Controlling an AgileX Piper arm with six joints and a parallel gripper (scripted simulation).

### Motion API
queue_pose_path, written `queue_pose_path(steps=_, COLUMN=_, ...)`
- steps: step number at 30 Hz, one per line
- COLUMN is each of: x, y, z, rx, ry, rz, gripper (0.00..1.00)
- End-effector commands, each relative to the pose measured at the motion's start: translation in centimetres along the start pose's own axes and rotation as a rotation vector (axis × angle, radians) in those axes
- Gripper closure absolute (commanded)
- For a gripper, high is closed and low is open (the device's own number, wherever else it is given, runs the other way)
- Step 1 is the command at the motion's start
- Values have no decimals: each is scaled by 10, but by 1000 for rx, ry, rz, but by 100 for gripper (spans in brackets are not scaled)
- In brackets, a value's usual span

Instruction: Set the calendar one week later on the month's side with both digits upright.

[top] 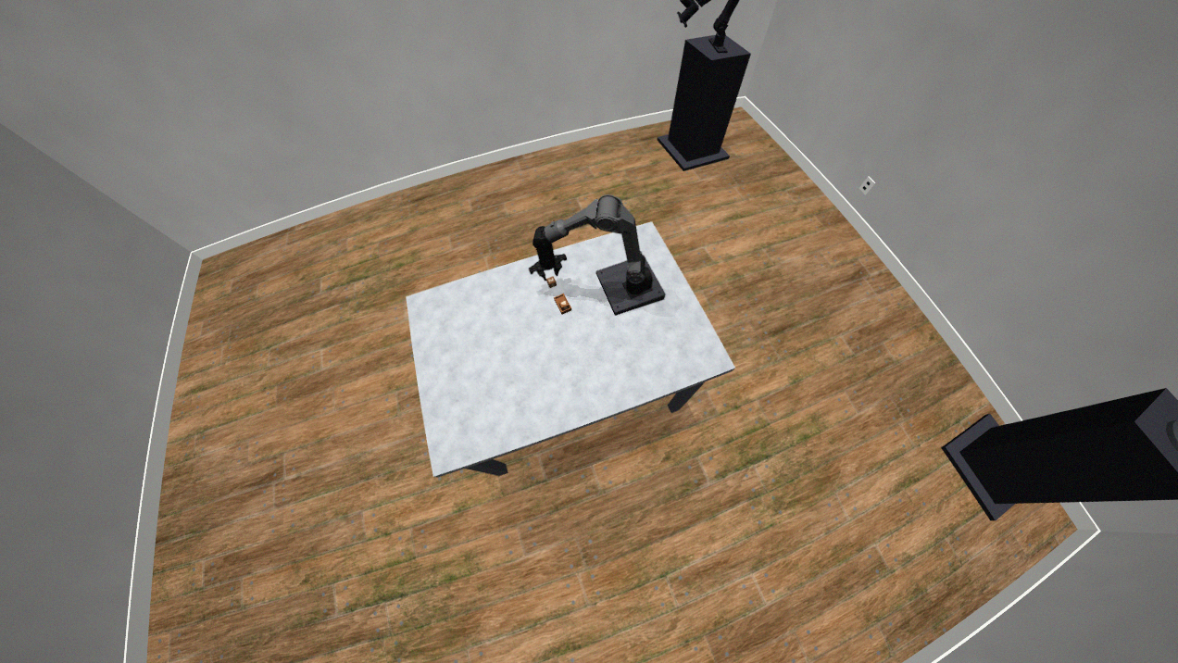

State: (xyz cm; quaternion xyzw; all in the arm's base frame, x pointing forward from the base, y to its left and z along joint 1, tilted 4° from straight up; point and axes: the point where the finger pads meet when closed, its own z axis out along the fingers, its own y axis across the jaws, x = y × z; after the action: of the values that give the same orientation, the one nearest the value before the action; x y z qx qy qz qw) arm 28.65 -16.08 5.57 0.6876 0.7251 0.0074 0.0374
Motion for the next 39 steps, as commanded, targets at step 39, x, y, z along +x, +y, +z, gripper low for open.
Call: queue_pose_path(steps=39, x=0, y=0, z=17, rx=2, ry=1, rz=1, gripper=41)
